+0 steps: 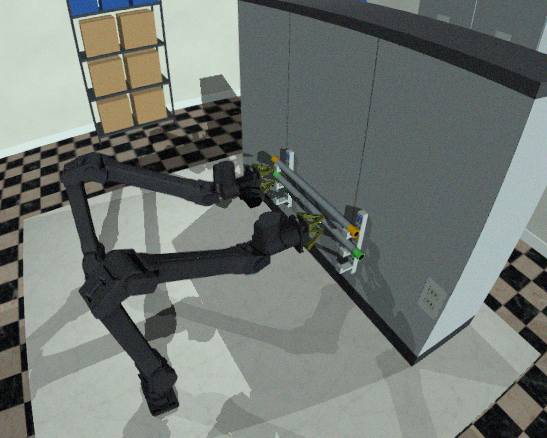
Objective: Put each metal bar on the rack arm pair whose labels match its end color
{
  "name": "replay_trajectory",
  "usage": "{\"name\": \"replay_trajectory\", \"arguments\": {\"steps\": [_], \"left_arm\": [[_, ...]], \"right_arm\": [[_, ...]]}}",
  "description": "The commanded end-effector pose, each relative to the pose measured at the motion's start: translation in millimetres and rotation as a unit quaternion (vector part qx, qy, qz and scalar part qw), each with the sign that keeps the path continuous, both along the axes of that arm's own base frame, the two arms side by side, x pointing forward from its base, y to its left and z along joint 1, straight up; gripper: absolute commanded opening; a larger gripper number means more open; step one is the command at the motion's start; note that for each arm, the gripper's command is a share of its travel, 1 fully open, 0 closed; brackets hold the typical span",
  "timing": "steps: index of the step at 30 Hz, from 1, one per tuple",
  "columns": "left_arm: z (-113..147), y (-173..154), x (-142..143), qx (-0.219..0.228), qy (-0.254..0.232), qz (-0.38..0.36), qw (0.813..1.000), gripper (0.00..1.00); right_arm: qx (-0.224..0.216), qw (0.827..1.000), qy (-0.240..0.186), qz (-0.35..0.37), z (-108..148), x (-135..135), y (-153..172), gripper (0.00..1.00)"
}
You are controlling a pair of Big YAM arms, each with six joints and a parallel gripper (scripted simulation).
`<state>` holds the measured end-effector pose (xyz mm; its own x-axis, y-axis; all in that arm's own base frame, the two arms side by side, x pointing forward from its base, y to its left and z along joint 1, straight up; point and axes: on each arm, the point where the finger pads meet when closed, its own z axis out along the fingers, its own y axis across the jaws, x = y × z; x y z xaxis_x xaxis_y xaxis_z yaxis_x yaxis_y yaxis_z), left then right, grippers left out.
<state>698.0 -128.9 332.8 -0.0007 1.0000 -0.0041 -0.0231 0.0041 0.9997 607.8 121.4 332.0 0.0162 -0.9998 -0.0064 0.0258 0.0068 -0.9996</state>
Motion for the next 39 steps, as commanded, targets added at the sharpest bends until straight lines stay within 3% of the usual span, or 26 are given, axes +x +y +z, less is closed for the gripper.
{"name": "replay_trajectory", "arguments": {"steps": [1, 39], "left_arm": [[26.2, -7.2, -5.3, -0.009, -0.031, -0.004, 0.999, 0.59], [-16.5, -13.1, -7.6, -0.007, -0.016, -0.003, 1.0, 0.59]], "right_arm": [[0.005, 1.0, -0.021, 0.003, 14.8, -1.4, 1.9, 0.58], [0.002, 1.0, -0.006, 0.0, -27.6, 1.1, -4.0, 0.58]]}}
